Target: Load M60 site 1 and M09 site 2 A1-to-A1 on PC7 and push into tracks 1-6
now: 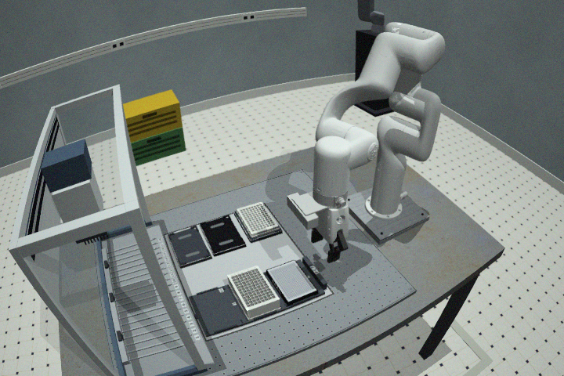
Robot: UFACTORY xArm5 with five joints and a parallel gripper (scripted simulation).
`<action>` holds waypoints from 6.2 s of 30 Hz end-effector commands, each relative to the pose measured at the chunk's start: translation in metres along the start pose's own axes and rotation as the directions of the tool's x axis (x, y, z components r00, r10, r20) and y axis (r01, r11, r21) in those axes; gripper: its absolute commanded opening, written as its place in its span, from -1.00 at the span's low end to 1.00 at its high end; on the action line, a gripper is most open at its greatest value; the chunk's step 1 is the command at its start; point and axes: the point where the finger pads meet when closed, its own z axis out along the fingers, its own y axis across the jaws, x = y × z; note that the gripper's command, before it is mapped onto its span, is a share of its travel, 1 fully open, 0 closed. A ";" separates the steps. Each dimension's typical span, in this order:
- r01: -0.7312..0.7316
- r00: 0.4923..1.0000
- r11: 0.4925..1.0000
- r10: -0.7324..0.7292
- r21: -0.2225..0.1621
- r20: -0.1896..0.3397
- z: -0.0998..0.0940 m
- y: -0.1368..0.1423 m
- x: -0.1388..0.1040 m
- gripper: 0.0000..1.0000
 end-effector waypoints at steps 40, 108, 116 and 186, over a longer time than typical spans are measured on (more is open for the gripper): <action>0.000 1.000 1.000 0.000 0.017 0.003 0.060 -0.002 0.001 0.62; 0.000 1.000 1.000 0.000 0.017 0.003 0.080 -0.002 0.015 0.62; 0.000 1.000 1.000 0.000 0.017 0.003 0.080 -0.002 0.021 0.62; 0.000 1.000 1.000 0.000 0.016 0.003 0.080 -0.002 0.083 0.62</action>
